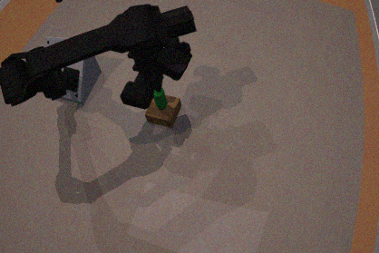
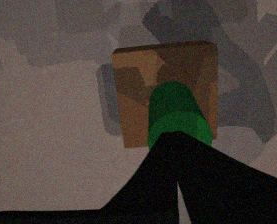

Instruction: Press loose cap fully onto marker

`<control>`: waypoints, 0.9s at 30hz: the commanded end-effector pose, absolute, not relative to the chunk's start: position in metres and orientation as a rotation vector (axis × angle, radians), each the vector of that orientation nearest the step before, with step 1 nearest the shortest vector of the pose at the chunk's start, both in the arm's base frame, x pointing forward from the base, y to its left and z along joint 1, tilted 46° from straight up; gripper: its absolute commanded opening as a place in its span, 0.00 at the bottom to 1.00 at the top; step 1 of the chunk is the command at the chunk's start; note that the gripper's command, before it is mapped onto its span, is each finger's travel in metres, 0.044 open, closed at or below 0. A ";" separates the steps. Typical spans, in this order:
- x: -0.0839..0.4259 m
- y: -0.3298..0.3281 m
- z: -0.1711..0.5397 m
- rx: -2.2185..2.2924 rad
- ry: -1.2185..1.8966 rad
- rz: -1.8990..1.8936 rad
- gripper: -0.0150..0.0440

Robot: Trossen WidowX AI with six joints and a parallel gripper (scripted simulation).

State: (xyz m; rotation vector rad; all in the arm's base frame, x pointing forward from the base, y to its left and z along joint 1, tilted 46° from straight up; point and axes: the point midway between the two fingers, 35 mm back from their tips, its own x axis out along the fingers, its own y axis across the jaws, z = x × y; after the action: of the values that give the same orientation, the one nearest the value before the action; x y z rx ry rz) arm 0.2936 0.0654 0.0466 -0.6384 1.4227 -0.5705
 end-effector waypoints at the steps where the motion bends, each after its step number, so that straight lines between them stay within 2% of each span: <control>1: 0.294 0.066 0.047 -0.637 1.421 -0.570 0.25; 4: 0.294 0.072 0.053 -0.643 1.422 -0.562 0.25; 10: 0.288 0.124 0.104 -0.707 1.423 -0.494 0.25; 15: 0.287 0.130 0.109 -0.714 1.423 -0.487 0.25; 27: 0.287 0.130 0.109 -0.714 1.423 -0.487 0.79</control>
State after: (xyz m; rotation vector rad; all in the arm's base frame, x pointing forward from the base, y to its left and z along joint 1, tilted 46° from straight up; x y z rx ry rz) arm 0.2875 0.1297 0.1098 -0.7188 1.4162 -0.4836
